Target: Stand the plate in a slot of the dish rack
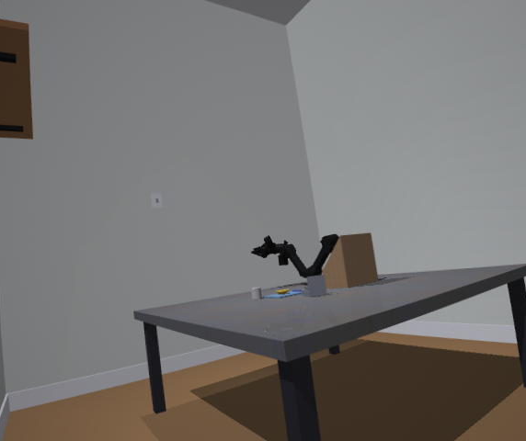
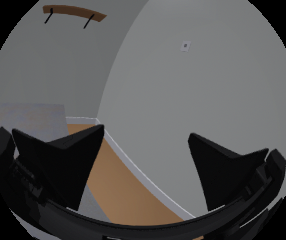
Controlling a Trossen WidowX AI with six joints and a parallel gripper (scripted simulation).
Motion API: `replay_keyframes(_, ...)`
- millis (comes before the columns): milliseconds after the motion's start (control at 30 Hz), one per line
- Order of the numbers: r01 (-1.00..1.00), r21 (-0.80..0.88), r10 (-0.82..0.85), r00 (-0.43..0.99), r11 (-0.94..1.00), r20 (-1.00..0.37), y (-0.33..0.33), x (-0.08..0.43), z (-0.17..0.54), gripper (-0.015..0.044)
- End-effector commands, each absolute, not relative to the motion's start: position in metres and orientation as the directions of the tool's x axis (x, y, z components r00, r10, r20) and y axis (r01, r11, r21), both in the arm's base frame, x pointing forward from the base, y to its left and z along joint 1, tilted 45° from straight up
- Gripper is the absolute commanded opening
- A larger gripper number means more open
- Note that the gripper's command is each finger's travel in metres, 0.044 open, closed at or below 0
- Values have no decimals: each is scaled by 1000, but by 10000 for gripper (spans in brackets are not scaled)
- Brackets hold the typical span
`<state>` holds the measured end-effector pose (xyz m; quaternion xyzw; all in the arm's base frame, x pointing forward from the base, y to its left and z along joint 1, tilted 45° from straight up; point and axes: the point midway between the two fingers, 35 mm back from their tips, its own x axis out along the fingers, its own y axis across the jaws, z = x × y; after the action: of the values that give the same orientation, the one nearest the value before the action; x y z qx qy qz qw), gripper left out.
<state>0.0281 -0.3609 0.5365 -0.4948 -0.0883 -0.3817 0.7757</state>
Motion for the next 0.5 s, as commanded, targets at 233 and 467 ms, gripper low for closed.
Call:
replay_keyframes(233, 713, -697, -487, 635, 72, 599, -336, 18, 556, 400)
replay_keyframes(467, 650, -747, -449, 632, -137, 632, -300, 14, 577, 400)
